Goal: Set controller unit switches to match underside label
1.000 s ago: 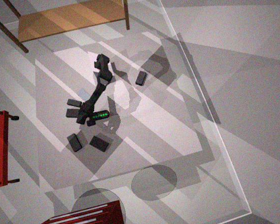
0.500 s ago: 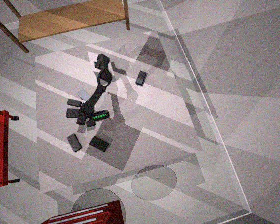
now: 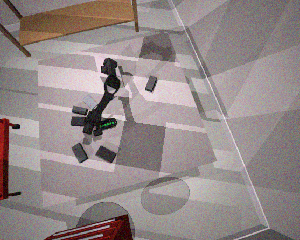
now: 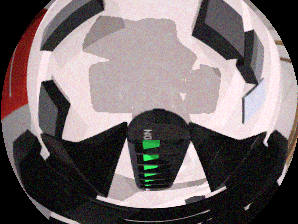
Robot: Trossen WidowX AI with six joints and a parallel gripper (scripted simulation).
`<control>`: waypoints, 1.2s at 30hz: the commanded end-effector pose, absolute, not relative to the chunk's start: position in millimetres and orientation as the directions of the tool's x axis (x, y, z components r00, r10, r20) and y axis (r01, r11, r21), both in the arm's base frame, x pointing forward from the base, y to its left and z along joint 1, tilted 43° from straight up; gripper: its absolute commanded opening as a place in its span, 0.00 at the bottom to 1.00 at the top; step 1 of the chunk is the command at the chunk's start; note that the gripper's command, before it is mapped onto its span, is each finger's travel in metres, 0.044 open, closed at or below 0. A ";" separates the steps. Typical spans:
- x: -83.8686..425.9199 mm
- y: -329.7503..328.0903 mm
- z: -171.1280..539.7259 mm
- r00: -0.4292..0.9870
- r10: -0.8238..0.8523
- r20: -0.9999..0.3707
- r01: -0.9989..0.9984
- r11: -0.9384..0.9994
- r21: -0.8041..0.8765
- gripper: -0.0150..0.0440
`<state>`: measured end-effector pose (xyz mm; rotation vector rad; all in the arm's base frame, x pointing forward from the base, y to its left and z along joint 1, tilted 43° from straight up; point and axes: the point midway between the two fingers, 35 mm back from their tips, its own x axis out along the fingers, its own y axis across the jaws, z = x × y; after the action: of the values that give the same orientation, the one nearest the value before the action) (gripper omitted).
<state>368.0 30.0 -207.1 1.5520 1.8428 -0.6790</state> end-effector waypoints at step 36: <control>364.2 47.1 -137.3 -0.111 0.662 -0.741 0.985 0.174 0.009 1.00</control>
<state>364.6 46.6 -137.8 1.5469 1.8423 -0.6741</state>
